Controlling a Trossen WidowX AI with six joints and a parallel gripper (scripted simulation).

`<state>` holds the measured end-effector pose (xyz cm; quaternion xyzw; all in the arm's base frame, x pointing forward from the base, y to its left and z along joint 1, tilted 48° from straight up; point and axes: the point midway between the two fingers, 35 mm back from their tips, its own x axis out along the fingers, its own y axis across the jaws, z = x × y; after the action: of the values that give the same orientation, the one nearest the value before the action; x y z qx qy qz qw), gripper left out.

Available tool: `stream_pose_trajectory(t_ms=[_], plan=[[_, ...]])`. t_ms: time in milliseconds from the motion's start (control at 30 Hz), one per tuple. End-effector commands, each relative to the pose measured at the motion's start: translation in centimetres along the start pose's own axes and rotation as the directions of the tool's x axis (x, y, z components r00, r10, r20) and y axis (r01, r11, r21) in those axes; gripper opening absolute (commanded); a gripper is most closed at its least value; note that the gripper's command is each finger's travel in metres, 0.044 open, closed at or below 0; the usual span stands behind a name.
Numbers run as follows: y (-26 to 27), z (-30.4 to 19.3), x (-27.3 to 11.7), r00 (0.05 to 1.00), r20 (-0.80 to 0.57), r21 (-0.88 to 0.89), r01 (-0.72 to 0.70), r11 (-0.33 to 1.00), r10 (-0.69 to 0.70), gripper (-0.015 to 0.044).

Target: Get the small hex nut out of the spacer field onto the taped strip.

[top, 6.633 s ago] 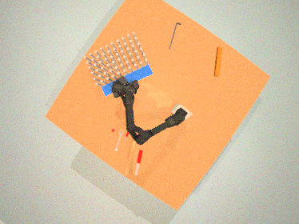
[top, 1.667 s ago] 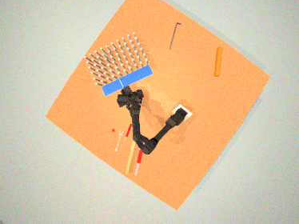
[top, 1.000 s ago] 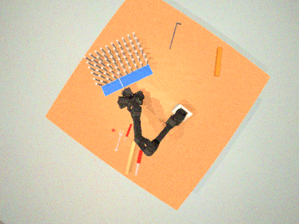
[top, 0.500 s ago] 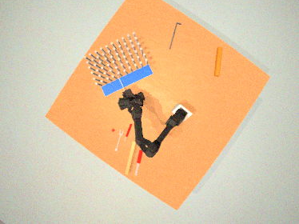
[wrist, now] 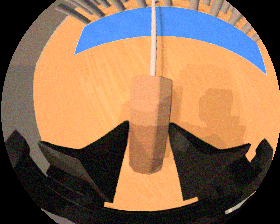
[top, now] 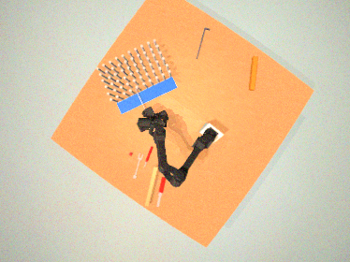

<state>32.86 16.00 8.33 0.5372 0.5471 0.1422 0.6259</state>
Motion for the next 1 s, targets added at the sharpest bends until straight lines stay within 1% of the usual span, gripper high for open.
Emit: stream_pose_trajectory(t_ms=[0, 967], plan=[[-0.1, -0.3, -0.2, 1.0, 0.003, 0.005, 0.002, 1.0, -0.002, 0.0], [-0.1, -2.0, -0.7, 1.0, 0.002, 0.006, 0.003, 1.0, -0.003, 0.0]])
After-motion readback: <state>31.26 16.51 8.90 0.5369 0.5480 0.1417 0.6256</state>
